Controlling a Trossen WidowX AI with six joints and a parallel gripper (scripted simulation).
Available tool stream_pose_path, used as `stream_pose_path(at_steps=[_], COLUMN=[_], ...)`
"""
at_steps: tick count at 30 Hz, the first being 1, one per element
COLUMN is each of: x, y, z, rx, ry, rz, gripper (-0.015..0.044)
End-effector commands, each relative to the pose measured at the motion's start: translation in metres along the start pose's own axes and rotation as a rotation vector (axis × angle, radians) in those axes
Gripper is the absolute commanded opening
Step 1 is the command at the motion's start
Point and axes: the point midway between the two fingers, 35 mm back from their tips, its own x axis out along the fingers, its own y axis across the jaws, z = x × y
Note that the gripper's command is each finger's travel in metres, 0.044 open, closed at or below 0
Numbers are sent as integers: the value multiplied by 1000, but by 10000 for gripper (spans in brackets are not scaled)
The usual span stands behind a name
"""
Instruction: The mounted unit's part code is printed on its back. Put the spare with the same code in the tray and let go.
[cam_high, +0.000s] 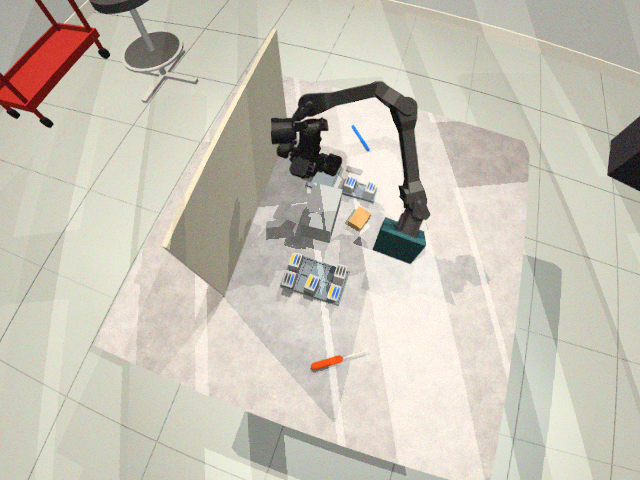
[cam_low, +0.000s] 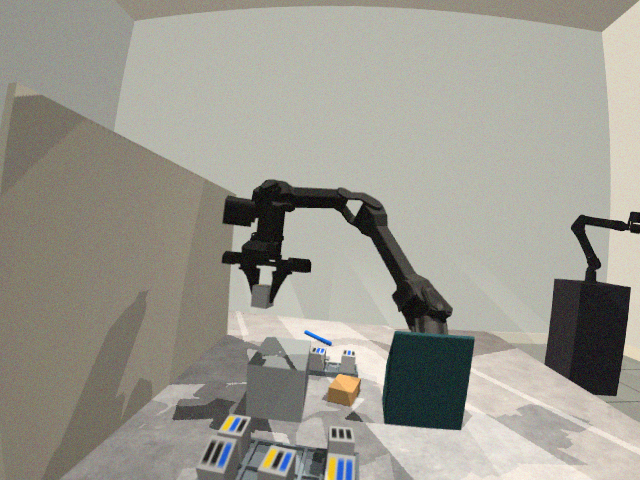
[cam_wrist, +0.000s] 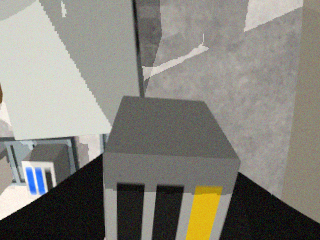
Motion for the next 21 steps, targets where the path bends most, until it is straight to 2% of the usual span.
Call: stream_pose_path(at_steps=[1,11,21], x=[0,4,8], y=[-1,3,3], z=[-27,-110,-115], rx=[-7,10,11], ry=[11,62,65], rz=[-2,12,14], gripper=[0,0,0])
